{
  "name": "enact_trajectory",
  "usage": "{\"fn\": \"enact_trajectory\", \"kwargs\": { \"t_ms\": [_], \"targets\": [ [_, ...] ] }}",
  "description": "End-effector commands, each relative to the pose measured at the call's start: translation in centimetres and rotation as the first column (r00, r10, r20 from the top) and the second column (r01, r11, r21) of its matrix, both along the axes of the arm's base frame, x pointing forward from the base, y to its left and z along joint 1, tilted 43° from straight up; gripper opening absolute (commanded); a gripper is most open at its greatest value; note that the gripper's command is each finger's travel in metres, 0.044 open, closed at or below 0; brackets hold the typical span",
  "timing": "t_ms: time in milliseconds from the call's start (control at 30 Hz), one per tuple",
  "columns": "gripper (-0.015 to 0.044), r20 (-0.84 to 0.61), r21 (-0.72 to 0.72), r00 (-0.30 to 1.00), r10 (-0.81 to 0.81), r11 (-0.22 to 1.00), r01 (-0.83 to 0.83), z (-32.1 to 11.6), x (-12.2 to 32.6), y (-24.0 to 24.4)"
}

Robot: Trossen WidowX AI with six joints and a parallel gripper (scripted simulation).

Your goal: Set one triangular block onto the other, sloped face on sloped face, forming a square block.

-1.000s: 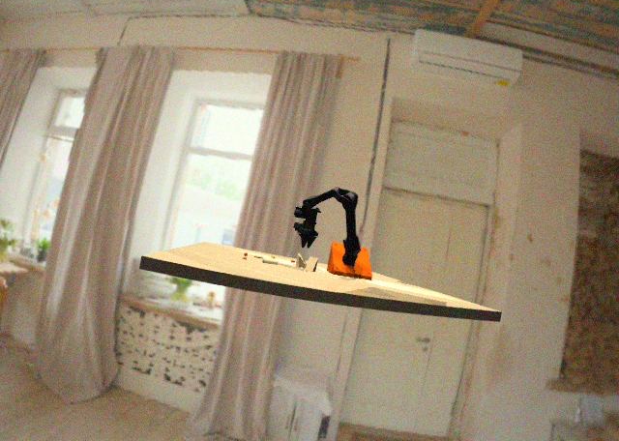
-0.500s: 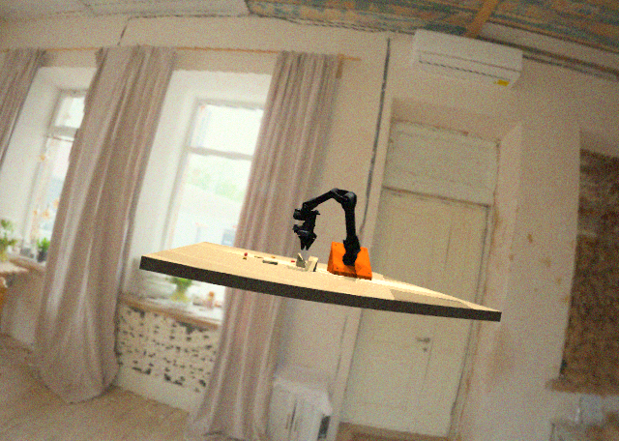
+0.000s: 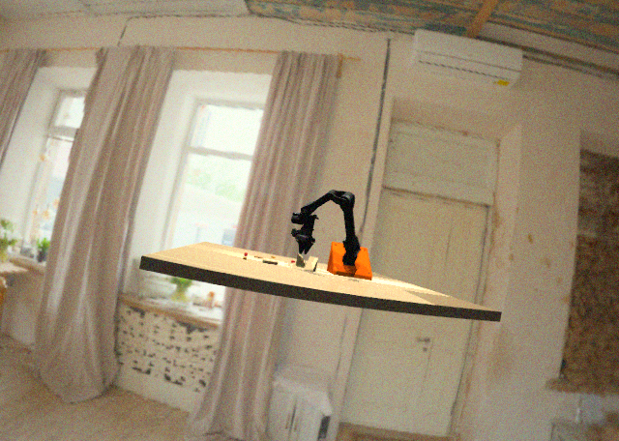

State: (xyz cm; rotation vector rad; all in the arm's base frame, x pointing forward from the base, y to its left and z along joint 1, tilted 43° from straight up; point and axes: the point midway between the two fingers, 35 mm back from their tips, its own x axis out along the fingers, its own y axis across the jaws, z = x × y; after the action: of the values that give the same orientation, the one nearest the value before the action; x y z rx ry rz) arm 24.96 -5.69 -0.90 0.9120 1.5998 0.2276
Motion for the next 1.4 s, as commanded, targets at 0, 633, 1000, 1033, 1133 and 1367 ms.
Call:
{"fn": "enact_trajectory", "kwargs": {
  "t_ms": [0, 633, 1000, 1033, 1133, 1367],
  "targets": [
    [0.0440, -0.009, 0.009, 1.000, -0.002, 1.000, 0.002, -0.5, 0.0, 0.7],
    [0.0440, -0.008, 0.012, 1.000, -0.002, 1.000, 0.002, -2.8, 0.2, 2.8],
    [0.0440, -0.007, 0.015, 1.000, -0.001, 1.000, 0.001, -4.0, 0.1, 4.1],
    [0.0440, -0.007, 0.016, 1.000, -0.001, 1.000, 0.001, -4.1, 0.1, 4.3],
    [0.0440, -0.007, 0.017, 1.000, -0.001, 1.000, 0.001, -4.4, 0.1, 4.6],
    [0.0309, -0.007, 0.017, 1.000, -0.001, 1.000, 0.001, -4.5, 0.1, 4.7]
  ]
}}
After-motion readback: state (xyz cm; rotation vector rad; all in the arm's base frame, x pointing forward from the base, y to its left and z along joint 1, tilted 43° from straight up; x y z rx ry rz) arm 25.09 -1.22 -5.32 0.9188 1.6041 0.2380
